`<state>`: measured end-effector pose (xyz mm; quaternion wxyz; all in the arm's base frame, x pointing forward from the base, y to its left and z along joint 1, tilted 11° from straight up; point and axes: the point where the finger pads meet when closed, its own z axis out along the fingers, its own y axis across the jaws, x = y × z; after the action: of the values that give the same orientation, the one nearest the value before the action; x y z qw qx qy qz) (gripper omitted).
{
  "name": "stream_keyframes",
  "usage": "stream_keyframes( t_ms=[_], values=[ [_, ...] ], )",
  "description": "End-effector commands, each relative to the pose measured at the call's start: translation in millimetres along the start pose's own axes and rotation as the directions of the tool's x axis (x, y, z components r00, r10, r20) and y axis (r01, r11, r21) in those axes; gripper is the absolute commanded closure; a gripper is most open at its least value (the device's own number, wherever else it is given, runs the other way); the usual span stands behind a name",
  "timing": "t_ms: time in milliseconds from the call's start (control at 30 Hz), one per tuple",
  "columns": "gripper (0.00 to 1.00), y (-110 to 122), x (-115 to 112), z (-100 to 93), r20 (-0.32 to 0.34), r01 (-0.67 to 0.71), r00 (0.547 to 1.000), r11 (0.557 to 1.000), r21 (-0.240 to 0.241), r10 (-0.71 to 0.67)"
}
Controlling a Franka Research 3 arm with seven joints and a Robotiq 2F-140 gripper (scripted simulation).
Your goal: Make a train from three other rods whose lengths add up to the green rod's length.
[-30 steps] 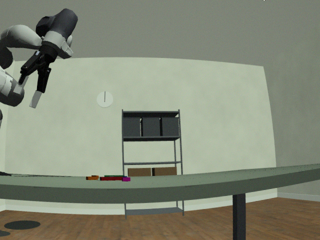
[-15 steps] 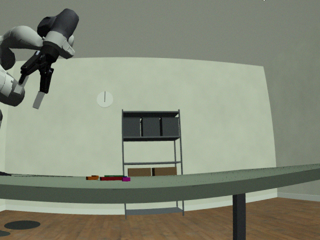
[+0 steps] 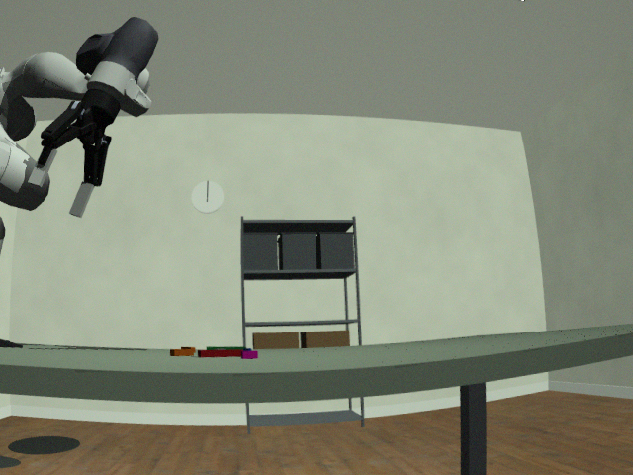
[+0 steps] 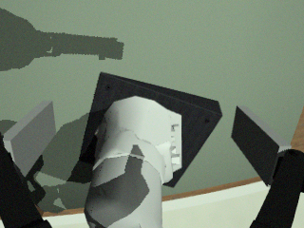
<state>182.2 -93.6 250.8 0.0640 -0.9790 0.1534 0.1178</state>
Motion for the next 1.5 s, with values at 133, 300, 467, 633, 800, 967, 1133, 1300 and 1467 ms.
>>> stream_keyframes(
  t_ms=[133, 300, 467, 633, 800, 967, 1133, 1300, 1467],
  values=[
    [0.0, -0.8, 4.7, -1.3, -0.011, -0.064, 0.998, 0.998, 0.002, 0.064],
    [0.0, -0.8, 4.7, -1.3, -0.011, -0.064, 0.998, 0.998, 0.002, 0.064],
    [0.0, -1.9, 13.9, -1.9, -0.019, -0.175, 0.984, 0.985, 0.008, 0.175],
    [0.0, -1.9, 13.9, -1.9, -0.019, -0.175, 0.984, 0.985, 0.008, 0.175],
    [0.0, -1.9, 13.9, -1.9, -0.019, -0.175, 0.984, 0.985, 0.008, 0.175],
    [0.0, -1.9, 13.9, -1.9, -0.019, -0.175, 0.984, 0.985, 0.008, 0.175],
    [0.0, -3.1, 23.7, -2.4, -0.026, -0.29, 0.957, 0.957, 0.015, 0.29],
    [0.0, -3.1, 23.7, -2.4, -0.026, -0.29, 0.957, 0.957, 0.015, 0.29],
    [0.0, -3.1, 23.7, -2.4, -0.026, -0.29, 0.957, 0.957, 0.015, 0.29]
  ],
)
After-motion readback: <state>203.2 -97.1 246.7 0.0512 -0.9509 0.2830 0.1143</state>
